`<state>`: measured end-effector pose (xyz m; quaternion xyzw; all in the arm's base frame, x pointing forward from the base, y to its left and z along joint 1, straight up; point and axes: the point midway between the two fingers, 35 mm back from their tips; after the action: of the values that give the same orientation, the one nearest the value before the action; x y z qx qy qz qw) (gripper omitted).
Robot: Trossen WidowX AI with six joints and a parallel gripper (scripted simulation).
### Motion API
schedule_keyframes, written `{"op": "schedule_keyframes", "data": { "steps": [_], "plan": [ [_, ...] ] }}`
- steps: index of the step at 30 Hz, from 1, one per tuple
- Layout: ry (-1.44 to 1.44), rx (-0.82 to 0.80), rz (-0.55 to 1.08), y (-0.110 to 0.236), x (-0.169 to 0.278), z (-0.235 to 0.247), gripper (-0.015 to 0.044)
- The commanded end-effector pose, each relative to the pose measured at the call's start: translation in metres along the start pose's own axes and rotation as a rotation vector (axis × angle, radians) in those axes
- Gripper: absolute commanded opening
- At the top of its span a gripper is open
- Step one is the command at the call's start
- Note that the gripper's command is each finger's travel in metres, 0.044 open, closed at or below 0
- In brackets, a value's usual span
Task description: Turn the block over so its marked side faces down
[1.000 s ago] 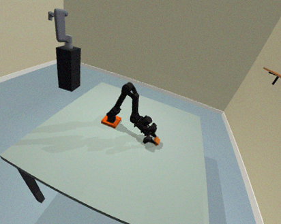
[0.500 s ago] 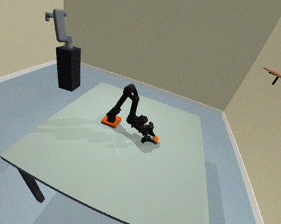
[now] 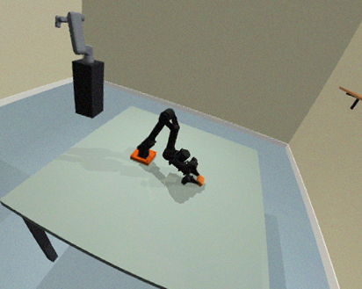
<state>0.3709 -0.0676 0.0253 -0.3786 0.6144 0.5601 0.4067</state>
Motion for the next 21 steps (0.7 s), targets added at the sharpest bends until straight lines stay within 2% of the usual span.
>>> {"op": "schedule_keyframes", "data": {
  "steps": [1, 11, 21],
  "plan": [
    [-0.004, -0.004, -0.003, 0.0002, -0.0004, 0.0005, 0.0184],
    [-0.004, -0.004, -0.003, 0.0002, -0.0004, 0.0005, 0.0440],
    [-0.004, -0.004, -0.003, 0.0002, -0.0004, 0.0005, 0.0440]
  ]
}}
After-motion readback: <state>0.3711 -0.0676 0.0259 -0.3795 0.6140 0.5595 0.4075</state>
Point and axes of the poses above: the point midway between the two fingers, 35 mm back from their tips, its own y axis back along the fingers, its own z axis across the jaws, x = y × z, and after that the axes turned 2 degrees about y, right-handed
